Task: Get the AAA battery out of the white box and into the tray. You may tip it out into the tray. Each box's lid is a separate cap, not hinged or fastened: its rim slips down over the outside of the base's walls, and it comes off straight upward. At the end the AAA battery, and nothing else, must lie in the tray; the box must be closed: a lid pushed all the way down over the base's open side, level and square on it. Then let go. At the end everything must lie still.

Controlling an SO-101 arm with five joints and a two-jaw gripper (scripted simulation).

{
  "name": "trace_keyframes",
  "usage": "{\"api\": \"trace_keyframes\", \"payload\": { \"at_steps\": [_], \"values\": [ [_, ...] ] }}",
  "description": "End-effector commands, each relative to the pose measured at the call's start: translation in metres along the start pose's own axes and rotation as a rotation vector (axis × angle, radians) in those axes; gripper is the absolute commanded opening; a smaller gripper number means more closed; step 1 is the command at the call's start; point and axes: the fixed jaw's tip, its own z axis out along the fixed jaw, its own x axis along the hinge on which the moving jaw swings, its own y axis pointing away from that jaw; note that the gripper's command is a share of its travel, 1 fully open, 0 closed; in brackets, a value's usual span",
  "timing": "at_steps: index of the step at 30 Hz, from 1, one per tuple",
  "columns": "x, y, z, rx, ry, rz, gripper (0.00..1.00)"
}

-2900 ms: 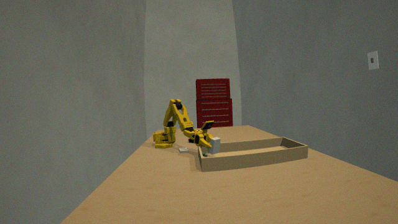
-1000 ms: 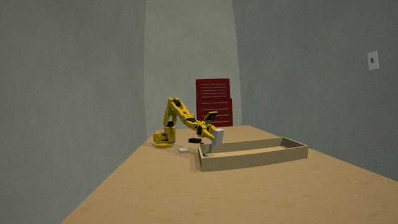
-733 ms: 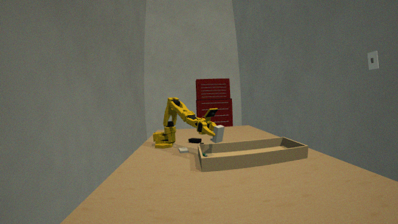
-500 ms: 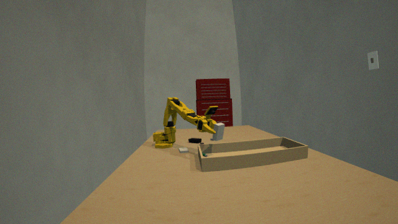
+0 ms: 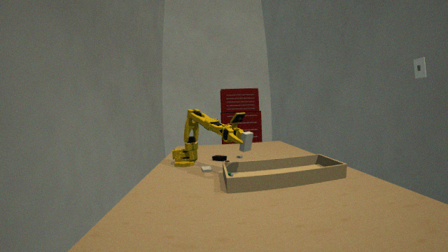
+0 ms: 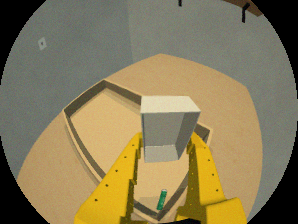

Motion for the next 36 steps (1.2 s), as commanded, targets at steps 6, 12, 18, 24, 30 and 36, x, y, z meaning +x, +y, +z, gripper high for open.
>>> {"api": "trace_keyframes", "payload": {
  "at_steps": [6, 12, 18, 24, 30, 36],
  "values": [
    [-0.043, 0.004, -0.012, -0.011, -0.095, 0.014, 0.19],
    [-0.048, 0.005, -0.014, -0.012, -0.095, 0.016, 0.19],
    [-0.055, 0.005, -0.018, -0.013, -0.095, 0.018, 0.19],
    [-0.060, 0.005, -0.021, -0.014, -0.095, 0.019, 0.19],
    [-0.063, 0.006, -0.022, -0.014, -0.095, 0.020, 0.19],
    [-0.066, 0.006, -0.024, -0.015, -0.095, 0.021, 0.19]
  ]
}}
